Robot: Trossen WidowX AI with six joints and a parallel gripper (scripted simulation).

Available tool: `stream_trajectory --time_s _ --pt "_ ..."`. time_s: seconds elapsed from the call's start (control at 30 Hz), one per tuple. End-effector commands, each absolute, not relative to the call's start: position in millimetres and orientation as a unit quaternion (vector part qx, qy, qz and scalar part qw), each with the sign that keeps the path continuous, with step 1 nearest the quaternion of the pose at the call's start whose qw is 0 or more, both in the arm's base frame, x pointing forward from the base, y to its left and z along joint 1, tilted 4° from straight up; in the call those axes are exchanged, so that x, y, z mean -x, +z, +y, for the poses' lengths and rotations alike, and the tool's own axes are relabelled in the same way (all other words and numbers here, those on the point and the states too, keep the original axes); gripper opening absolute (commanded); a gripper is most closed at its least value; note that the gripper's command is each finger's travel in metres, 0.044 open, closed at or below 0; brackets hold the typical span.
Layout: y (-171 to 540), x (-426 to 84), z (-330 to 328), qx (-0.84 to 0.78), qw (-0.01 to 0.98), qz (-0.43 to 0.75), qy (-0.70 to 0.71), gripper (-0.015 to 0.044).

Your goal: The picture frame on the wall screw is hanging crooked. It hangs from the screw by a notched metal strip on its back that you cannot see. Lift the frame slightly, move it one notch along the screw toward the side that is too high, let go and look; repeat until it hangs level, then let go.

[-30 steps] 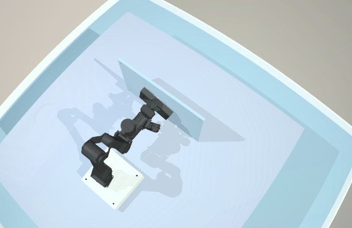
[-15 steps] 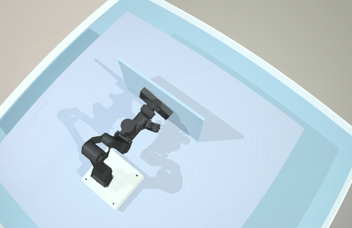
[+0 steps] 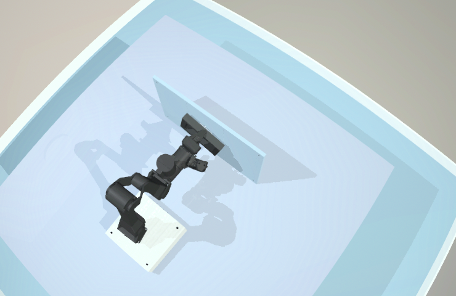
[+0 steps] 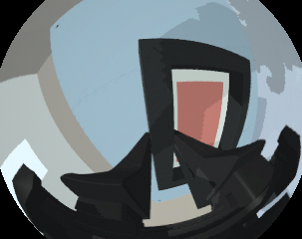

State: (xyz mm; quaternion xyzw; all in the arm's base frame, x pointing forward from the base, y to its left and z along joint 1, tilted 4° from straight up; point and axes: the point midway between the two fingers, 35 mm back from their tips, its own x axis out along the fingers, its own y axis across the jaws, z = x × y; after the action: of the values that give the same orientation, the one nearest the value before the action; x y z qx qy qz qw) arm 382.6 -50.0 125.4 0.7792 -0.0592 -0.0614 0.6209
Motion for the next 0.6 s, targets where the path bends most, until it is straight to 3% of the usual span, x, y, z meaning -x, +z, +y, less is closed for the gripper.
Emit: stream_trajectory --time_s 0.0,0.17,0.57 --pt "125.6 -382.8 -49.7 -0.778 0.623 -0.058 -0.061 0.0073" --pt "125.6 -382.8 -49.7 -0.778 0.623 -0.058 -0.061 0.0000" --pt "127.1 -382.6 -50.4 -0.778 0.623 -0.058 -0.061 0.0000"
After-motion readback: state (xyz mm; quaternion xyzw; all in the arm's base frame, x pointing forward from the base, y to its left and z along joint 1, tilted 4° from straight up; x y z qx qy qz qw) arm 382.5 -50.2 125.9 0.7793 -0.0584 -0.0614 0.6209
